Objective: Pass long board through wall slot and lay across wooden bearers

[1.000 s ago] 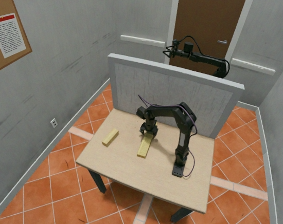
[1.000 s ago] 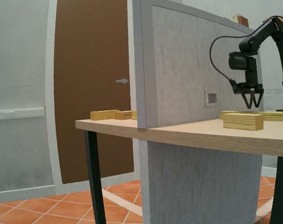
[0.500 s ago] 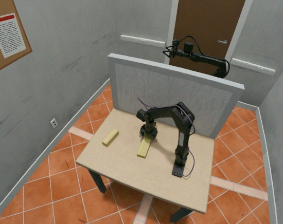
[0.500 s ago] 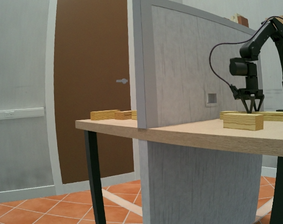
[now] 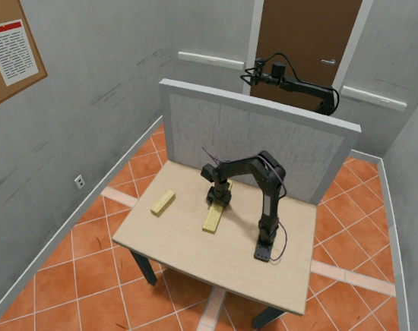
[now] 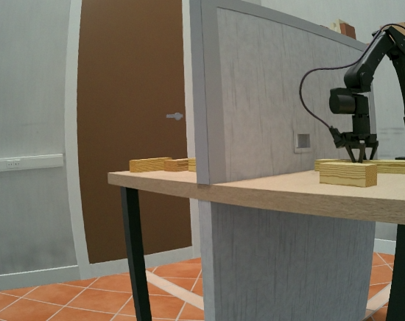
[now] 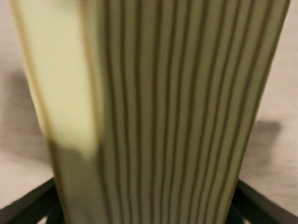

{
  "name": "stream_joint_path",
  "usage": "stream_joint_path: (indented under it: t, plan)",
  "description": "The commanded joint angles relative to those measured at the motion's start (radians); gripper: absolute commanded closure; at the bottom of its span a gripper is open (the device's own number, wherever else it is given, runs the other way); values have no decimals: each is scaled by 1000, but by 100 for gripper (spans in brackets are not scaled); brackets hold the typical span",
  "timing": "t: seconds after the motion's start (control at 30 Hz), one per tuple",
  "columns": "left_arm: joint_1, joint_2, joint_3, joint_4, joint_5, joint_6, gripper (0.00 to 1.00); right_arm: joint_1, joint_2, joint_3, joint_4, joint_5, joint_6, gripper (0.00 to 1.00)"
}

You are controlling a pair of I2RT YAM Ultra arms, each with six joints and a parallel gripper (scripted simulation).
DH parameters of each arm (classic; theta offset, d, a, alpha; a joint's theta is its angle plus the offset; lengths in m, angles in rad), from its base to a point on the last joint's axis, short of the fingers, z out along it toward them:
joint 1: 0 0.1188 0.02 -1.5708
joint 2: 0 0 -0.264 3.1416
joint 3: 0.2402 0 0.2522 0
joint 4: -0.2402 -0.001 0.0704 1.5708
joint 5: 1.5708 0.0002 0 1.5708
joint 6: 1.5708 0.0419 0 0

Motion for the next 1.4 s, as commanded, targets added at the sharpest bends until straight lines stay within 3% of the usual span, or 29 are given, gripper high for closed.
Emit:
stream_joint_path:
  t: [0.0,0.43,1.37]
  plan:
    - [-6,-26,29,16,12,3,100,9,9,43,29,-9,3,0]
    - [-6,-29,29,16,10,1,100,9,9,43,29,-9,3,0]
    - [2,-105,137,-167,12,7,100,9,9,44,29,-9,3,0]
